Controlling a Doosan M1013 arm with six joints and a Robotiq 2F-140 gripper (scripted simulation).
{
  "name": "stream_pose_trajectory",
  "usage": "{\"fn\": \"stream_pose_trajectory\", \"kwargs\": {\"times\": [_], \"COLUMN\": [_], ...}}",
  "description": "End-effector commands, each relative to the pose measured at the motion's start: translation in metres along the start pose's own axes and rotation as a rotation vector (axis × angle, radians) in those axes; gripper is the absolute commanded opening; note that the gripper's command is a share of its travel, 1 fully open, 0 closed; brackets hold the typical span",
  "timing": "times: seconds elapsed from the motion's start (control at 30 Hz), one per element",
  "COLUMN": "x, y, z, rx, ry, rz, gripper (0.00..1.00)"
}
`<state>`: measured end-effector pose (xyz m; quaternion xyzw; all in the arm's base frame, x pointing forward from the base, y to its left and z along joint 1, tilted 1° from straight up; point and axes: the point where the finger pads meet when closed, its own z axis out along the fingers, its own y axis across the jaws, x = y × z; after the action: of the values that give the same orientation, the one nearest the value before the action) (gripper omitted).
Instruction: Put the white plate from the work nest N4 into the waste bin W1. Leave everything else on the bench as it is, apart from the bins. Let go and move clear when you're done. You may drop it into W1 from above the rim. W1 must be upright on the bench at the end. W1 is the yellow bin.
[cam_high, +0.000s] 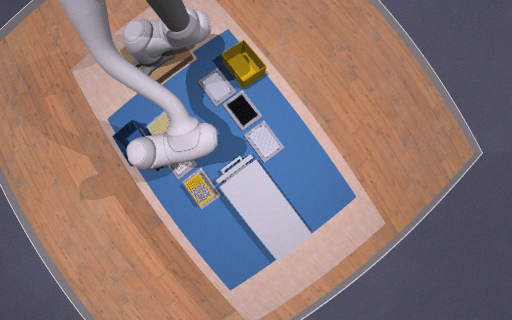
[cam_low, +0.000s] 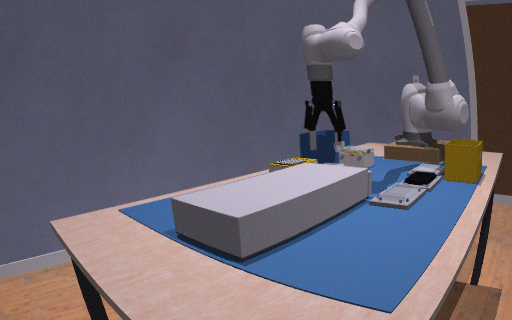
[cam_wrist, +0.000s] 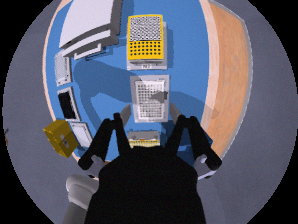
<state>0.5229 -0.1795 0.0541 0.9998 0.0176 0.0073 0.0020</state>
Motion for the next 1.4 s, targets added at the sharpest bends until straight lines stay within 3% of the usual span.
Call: {"fn": "stream_pose_trajectory", "kwargs": {"times": [0.0, 1.37], "x": [0.0, 0.0], "y": [0.0, 0.0], "z": [0.004, 0.046], "rx": [0.0, 0.0], "ry": [0.0, 0.0], "rz": [0.0, 0.0], "gripper": [0.7, 0.7]}}
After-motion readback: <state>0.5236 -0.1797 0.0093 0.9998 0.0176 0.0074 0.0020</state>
